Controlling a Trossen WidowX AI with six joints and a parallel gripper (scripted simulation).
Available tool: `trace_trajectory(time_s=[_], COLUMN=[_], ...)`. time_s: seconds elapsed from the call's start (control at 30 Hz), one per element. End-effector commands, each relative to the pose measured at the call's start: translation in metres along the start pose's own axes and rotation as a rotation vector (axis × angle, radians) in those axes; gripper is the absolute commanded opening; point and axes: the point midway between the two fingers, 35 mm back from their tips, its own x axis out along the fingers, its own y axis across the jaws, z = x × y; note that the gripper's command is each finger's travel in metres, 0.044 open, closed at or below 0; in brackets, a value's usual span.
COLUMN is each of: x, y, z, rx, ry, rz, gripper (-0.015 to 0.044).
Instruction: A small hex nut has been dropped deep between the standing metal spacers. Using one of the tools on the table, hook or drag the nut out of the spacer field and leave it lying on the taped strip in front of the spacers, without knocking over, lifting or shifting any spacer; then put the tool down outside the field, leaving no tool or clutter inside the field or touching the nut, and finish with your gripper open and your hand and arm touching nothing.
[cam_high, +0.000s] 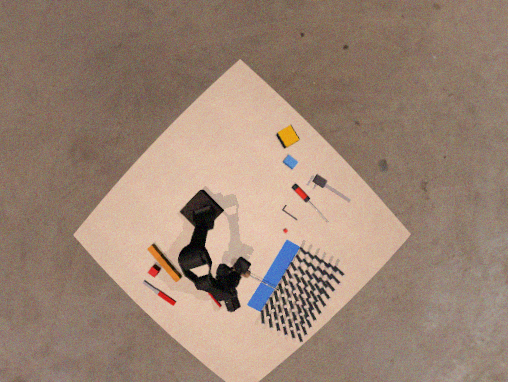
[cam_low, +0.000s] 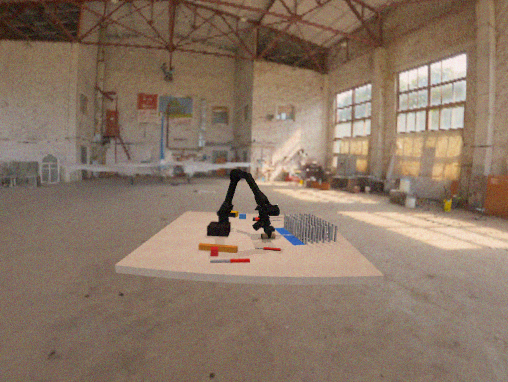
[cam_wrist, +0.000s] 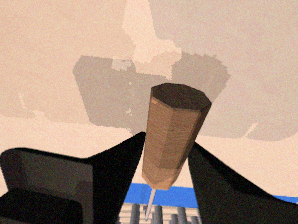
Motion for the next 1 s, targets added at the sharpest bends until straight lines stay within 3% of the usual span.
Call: trace_trajectory(time_s=[0.0,0.97], x=[-0.002,-0.008], y=[-0.001,-0.001], z=[0.005,0.026], rx=[-0.002,-0.002], ry=[0.002,0.0], rz=[-0.002,-0.002], gripper=[0.0,0.0])
